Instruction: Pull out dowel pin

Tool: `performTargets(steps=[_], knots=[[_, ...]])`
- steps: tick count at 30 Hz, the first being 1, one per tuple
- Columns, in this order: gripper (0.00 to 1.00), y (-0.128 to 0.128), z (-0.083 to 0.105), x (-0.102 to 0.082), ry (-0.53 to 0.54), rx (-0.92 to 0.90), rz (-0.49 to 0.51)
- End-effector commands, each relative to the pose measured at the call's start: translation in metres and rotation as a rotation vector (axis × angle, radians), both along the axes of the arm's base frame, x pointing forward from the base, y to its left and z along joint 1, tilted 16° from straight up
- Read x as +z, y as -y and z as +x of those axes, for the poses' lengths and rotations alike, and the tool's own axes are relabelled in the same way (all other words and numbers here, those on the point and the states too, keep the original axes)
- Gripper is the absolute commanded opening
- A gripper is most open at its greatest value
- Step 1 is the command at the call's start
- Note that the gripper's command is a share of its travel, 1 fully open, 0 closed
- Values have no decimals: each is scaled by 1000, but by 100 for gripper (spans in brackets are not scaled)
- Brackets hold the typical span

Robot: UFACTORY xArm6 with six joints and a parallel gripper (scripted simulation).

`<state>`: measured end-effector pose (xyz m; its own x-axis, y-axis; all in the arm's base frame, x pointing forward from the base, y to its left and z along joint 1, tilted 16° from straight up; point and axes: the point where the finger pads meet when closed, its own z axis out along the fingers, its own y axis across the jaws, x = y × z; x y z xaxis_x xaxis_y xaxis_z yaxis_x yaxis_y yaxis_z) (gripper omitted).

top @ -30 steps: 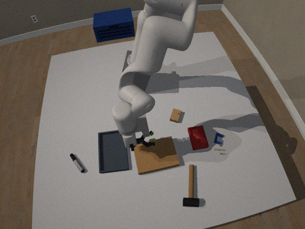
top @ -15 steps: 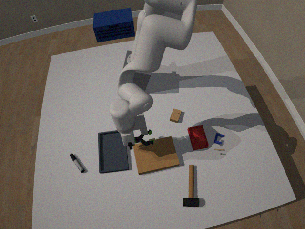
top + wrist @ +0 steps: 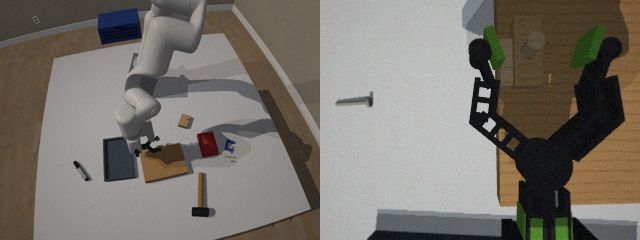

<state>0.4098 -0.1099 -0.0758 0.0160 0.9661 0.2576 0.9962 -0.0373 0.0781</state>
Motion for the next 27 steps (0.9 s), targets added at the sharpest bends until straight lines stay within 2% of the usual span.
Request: performTargets(steps=[1,27], knots=[[27,0,2,-1,4,-1,-1],[27,-6,4,-25,4,-1,-1]])
